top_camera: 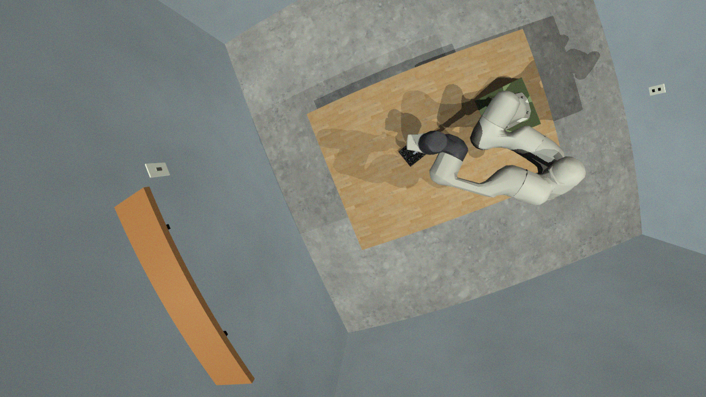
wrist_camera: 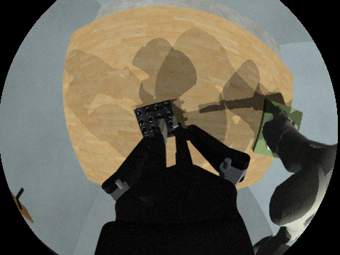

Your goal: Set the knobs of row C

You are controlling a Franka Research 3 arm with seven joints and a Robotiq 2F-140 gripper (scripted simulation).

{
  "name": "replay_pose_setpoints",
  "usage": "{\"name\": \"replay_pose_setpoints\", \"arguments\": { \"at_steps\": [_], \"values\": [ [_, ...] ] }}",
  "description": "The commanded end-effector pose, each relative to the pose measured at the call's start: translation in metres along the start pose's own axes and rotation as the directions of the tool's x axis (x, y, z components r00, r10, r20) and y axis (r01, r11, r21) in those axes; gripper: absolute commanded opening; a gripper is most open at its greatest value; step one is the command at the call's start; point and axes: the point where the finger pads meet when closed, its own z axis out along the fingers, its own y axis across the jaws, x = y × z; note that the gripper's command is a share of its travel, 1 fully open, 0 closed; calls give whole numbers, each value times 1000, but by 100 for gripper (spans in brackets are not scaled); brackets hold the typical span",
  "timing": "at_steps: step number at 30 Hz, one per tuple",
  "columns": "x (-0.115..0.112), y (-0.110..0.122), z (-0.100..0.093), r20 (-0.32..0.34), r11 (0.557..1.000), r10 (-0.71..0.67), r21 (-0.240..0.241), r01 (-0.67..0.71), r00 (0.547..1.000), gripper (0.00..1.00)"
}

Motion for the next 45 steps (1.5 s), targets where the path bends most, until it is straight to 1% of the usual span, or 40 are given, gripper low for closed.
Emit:
{"name": "replay_pose_setpoints", "arguments": {
  "at_steps": [1,23,34,45],
  "values": [
    [1,-1,-1,-3,1000,-11,0,11,1000,12],
    [1,-1,2,-3,1000,-11,0,11,1000,12],
    [1,-1,10,-3,1000,-11,0,11,1000,12],
    [1,-1,24,-3,1000,-11,0,11,1000,12]
  ]
}}
